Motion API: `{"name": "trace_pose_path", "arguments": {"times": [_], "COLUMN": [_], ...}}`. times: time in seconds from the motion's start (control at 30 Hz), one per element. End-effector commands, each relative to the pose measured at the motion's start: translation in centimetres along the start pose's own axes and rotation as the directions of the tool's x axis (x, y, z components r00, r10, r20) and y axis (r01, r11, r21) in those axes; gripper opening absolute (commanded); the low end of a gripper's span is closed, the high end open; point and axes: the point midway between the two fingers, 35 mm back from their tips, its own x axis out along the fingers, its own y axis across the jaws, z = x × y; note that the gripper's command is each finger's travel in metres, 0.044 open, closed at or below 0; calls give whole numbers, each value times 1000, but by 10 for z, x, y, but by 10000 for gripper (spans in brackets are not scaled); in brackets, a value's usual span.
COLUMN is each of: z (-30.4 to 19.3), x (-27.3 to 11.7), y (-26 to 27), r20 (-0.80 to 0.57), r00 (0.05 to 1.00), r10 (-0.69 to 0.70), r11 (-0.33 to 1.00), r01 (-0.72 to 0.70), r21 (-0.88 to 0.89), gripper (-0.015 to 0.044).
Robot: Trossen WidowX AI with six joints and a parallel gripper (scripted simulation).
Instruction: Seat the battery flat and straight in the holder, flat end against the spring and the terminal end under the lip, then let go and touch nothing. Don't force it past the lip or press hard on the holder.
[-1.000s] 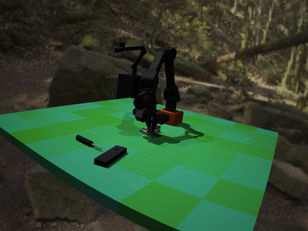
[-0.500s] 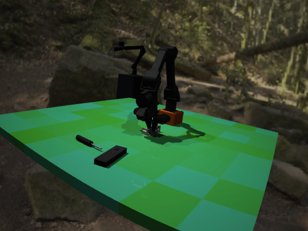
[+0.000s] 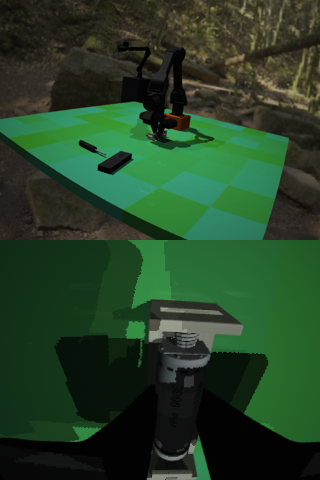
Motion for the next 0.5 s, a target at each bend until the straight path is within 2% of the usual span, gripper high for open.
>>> {"name": "trace_pose_path", "arguments": {"times": [0.0, 0.47], "z": [5, -5], "x": [-2, 1], "y": [0, 0], "r20": [26, 26], "r00": [1000, 1000], "r10": [-5, -2], "r11": [1000, 1000], "r01": [5, 2], "r21": [4, 5], "gripper": [76, 76]}}
